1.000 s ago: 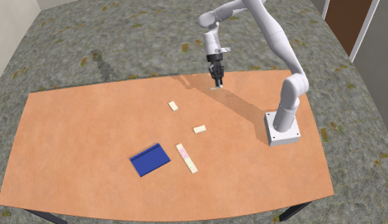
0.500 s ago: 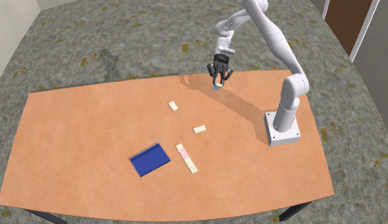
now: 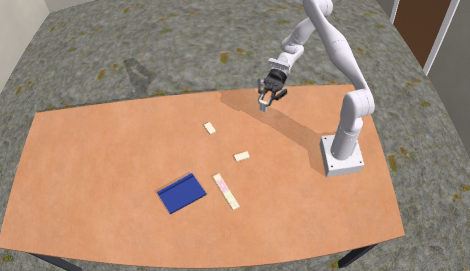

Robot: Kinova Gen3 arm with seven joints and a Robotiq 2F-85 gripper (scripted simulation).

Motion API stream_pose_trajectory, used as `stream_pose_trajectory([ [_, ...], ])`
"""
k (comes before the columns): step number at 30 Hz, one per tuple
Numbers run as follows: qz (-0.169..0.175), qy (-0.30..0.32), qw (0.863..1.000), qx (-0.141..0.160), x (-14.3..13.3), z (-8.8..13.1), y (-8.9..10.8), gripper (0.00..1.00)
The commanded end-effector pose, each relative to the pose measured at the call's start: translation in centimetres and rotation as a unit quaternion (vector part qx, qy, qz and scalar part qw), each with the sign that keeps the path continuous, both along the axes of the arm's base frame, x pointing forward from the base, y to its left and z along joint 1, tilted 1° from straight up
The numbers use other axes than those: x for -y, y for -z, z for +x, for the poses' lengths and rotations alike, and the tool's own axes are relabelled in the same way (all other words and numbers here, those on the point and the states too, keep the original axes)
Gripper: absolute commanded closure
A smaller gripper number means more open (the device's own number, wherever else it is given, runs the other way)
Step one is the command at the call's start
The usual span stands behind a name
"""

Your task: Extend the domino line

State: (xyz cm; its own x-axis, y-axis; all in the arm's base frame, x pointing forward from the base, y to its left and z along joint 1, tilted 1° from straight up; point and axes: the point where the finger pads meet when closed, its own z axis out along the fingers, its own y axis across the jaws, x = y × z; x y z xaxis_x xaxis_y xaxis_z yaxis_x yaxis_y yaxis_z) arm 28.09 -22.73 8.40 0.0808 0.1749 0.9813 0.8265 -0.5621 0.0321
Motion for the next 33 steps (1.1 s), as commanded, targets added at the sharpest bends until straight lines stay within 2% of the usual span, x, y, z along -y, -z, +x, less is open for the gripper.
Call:
stream_pose_trajectory([
  [1, 0.009, 0.016, 1.000, -0.010, 0.02, 0.00, -0.08, 0.69],
  [33, 0.011, 0.020, 1.000, -0.012, 0.02, 0.00, 0.30, 0.69],
])
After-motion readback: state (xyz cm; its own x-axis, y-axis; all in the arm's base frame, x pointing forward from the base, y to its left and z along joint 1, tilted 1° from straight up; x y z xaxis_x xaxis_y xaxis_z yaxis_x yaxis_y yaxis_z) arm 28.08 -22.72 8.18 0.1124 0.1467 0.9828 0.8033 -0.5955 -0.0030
